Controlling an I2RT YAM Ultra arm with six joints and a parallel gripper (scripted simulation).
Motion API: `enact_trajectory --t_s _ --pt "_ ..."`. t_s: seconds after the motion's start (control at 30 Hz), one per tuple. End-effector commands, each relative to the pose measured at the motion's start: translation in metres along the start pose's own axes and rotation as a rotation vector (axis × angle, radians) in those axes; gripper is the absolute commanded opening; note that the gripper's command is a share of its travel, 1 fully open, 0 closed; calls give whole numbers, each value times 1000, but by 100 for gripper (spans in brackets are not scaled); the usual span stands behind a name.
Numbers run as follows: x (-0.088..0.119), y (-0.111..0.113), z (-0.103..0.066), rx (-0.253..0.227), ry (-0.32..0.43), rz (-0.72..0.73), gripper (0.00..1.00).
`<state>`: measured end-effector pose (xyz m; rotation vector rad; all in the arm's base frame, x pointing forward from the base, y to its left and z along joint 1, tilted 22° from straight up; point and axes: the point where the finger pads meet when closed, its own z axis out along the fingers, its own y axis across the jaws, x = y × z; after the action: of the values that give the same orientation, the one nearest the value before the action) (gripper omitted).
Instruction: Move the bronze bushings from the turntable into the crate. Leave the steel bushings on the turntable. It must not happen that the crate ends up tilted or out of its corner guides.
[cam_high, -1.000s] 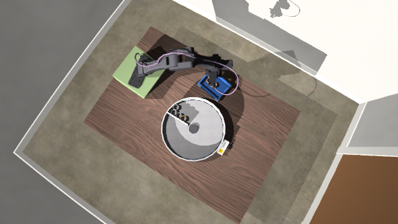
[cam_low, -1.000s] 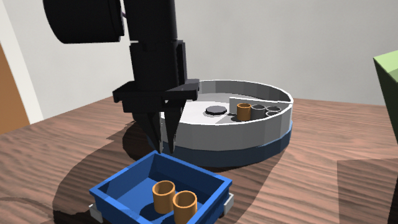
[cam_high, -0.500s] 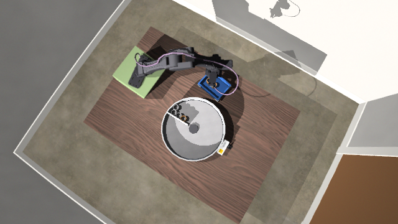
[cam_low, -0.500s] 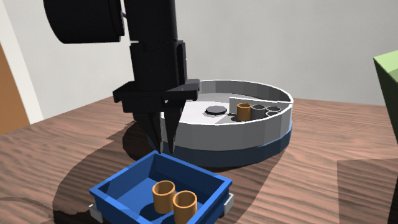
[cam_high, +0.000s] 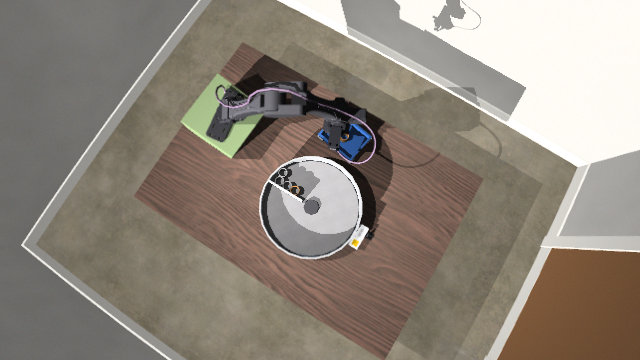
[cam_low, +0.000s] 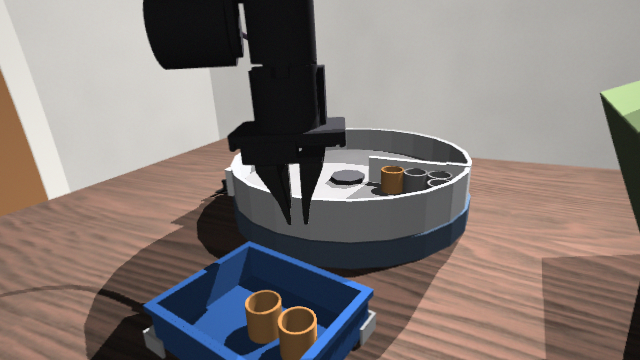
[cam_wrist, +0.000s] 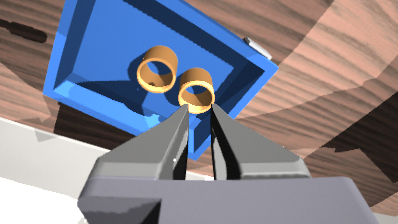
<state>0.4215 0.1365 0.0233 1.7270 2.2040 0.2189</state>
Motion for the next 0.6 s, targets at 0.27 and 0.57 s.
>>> enact_trajectory --t_s 0.27,0.57 --pt "-96 -38 -9 -40 5 -78 15" --pt "-159 -67 -8 -40 0 -119 15"
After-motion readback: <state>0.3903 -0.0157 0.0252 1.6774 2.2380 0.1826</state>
